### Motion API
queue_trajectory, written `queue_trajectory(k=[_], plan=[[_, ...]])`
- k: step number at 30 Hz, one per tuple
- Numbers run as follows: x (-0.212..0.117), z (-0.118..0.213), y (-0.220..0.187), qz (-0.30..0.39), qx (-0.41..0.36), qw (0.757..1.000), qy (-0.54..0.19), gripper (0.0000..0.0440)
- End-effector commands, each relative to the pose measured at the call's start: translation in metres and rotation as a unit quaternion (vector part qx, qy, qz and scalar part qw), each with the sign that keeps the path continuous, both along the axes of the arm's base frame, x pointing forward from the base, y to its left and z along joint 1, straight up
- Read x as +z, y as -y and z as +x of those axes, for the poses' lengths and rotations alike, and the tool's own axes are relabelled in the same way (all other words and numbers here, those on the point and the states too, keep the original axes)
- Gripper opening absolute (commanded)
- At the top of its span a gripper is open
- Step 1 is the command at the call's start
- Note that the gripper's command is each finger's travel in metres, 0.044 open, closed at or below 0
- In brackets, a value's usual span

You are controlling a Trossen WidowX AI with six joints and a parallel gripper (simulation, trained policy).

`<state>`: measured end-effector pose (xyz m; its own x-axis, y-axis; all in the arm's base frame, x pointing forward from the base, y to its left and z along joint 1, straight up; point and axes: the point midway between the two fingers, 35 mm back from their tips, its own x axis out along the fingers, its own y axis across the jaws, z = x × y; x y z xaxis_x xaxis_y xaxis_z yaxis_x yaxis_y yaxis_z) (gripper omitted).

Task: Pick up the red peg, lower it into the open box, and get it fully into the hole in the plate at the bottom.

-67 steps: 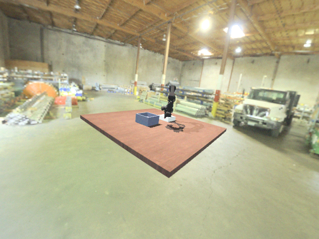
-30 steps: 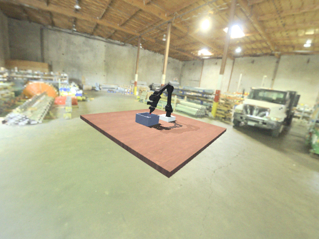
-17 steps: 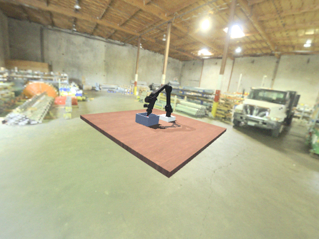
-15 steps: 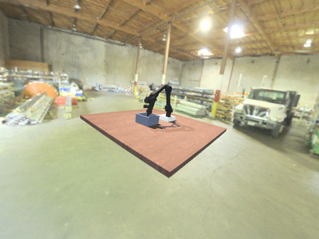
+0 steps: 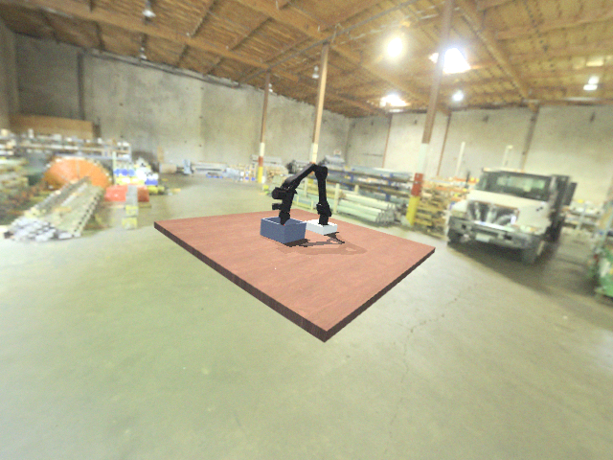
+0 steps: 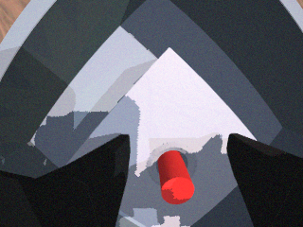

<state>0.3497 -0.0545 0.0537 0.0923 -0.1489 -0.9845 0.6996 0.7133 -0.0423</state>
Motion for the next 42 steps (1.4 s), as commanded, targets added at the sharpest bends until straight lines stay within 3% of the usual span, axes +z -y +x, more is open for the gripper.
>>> queue_trajectory(k=[1,5,6,20,42], plan=[[0.008,0.021,0.001,0.01,0.004,1.0,0.018,0.0332],[0.014,0.034,0.0,0.026,0.008,0.999,0.017,0.0437],[0.016,0.038,0.0,0.031,0.009,0.999,0.019,0.044],[0.049,0.088,-0.018,0.079,0.035,0.994,0.07,0.044],[0.05,0.089,-0.019,0.08,0.036,0.994,0.071,0.044]])
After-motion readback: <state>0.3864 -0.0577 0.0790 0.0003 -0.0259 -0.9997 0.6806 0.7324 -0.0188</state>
